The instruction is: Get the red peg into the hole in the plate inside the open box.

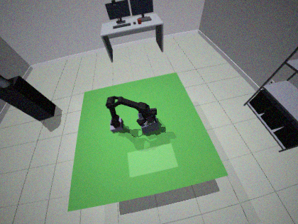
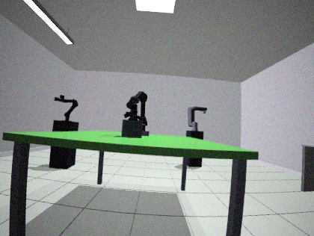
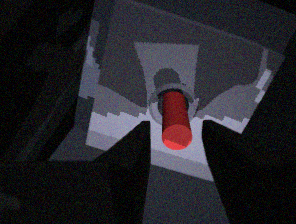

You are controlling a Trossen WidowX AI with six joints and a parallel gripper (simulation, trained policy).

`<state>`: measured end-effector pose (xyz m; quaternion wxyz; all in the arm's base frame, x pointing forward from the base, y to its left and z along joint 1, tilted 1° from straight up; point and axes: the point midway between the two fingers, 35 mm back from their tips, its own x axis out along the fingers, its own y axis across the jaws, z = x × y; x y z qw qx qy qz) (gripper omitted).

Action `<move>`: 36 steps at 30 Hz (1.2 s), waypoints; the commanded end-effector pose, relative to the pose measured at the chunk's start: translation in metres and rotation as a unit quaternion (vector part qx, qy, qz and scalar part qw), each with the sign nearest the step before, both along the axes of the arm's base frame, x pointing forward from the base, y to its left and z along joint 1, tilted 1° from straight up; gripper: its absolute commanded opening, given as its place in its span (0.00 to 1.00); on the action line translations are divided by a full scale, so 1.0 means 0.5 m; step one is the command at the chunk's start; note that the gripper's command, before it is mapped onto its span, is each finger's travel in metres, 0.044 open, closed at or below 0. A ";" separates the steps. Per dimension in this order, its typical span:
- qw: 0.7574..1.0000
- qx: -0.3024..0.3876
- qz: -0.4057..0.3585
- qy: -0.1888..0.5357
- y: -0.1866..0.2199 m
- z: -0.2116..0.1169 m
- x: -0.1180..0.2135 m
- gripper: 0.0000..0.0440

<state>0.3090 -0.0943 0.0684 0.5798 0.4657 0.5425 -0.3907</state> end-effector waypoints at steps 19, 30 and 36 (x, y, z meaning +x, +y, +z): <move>0.993 0.086 -0.011 -0.078 -0.023 0.129 0.045 0.50; 0.986 0.114 -0.001 -0.124 -0.038 0.193 0.066 0.57; 0.980 0.118 0.014 -0.158 -0.052 0.237 0.079 0.61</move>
